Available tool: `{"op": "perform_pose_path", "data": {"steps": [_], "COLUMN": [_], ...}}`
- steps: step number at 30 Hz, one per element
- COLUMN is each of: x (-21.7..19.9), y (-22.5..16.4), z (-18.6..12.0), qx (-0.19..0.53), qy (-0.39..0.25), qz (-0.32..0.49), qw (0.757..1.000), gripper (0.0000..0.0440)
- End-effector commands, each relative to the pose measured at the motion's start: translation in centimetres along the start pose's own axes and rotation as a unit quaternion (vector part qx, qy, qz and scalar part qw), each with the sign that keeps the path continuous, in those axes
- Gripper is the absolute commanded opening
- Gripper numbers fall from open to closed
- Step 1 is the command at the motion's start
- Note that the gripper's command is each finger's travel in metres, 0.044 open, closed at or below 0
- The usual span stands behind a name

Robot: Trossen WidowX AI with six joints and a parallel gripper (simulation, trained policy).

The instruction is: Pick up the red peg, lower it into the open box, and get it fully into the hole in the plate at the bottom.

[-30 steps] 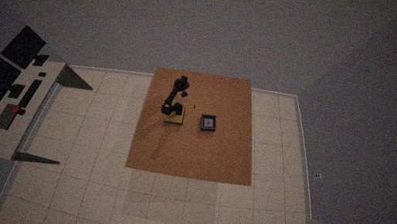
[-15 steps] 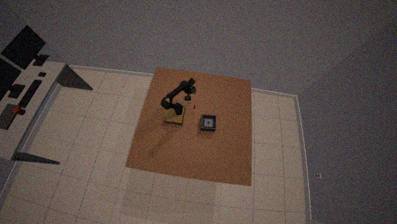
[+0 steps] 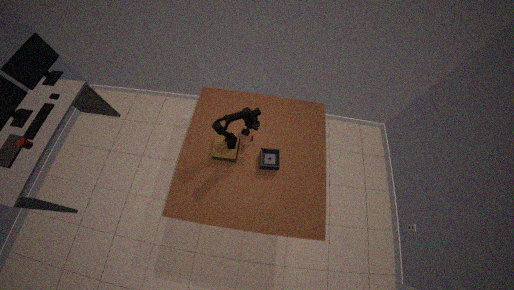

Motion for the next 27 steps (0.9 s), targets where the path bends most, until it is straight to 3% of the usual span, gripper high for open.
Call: {"op": "perform_pose_path", "data": {"steps": [1, 10, 21, 23, 27], "x": [-0.2, -0.4, -0.3, -0.4, -0.6], "y": [0.7, 1.5, 1.4, 1.3, 1.0], "z": [2.0, 6.3, 10.9, 11.5, 12.4], "qx": [-0.005, -0.018, -0.039, -0.04, -0.035], "qy": [-0.037, -0.073, -0.052, -0.05, -0.052], "qz": [0.045, 0.121, 0.177, 0.184, 0.2], "qw": [0.998, 0.99, 0.982, 0.981, 0.978], "gripper": [0.044, 0.0439, 0.0435, 0.0418, 0.0331]}}
Point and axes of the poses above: the point midway between the two fingers, 35 mm back from their tips, its own z axis out along the fingers, its own x axis across the jaws, y = z × x, the point moved 7 cm from there along -z, back along the fingers, and after that the axes turned 7 degrees about z, right-handed, at the moved point
